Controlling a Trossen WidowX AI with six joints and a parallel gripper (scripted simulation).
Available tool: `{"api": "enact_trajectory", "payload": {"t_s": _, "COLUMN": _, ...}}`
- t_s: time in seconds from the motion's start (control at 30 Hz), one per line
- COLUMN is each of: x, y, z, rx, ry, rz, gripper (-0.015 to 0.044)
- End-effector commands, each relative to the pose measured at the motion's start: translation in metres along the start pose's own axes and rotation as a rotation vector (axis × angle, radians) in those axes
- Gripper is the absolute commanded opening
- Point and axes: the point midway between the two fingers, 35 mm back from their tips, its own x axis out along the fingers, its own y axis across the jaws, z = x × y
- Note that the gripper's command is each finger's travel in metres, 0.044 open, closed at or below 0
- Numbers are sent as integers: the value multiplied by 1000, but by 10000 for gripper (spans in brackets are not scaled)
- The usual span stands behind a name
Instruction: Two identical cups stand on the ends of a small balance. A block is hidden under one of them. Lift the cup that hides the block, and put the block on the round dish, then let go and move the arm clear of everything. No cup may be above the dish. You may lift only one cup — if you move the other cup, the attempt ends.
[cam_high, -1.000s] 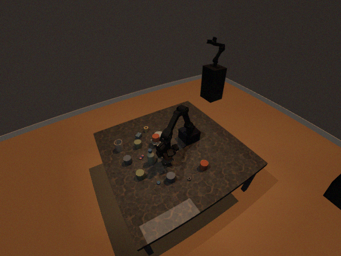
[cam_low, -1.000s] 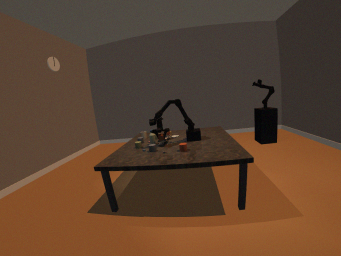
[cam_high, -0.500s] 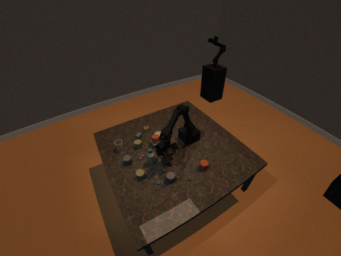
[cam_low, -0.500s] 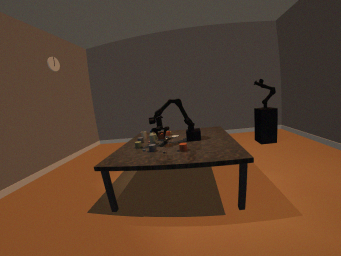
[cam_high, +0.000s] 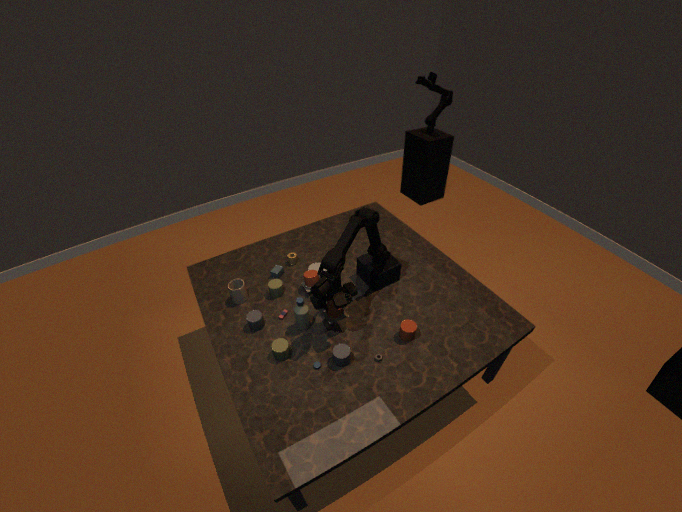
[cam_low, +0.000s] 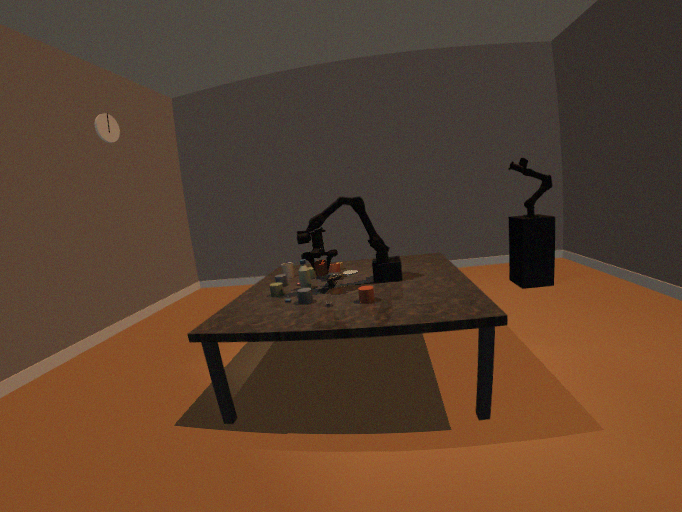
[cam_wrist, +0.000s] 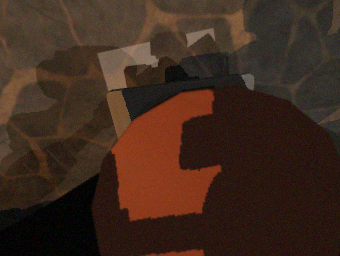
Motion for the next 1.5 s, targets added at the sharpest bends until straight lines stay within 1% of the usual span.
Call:
{"api": "enact_trajectory", "payload": {"t_s": 0.0, "x": -9, "y": -1, "z": 2, "rx": -7, "ry": -8, "rz": -8, "gripper": 0}}
{"api": "enact_trajectory", "payload": {"t_s": 1.2, "x": -55, "y": 5, "z": -2, "rx": -7, "ry": -8, "rz": -7, "gripper": 0}}
{"api": "enact_trajectory", "payload": {"t_s": 1.27, "x": -50, "y": 6, "z": -2, "rx": -2, "ry": -1, "rz": -1, "gripper": 0}}
{"api": "enact_trajectory", "payload": {"t_s": 1.47, "x": -50, "y": 6, "z": -2, "rx": -2, "ry": -1, "rz": -1, "gripper": 0}}
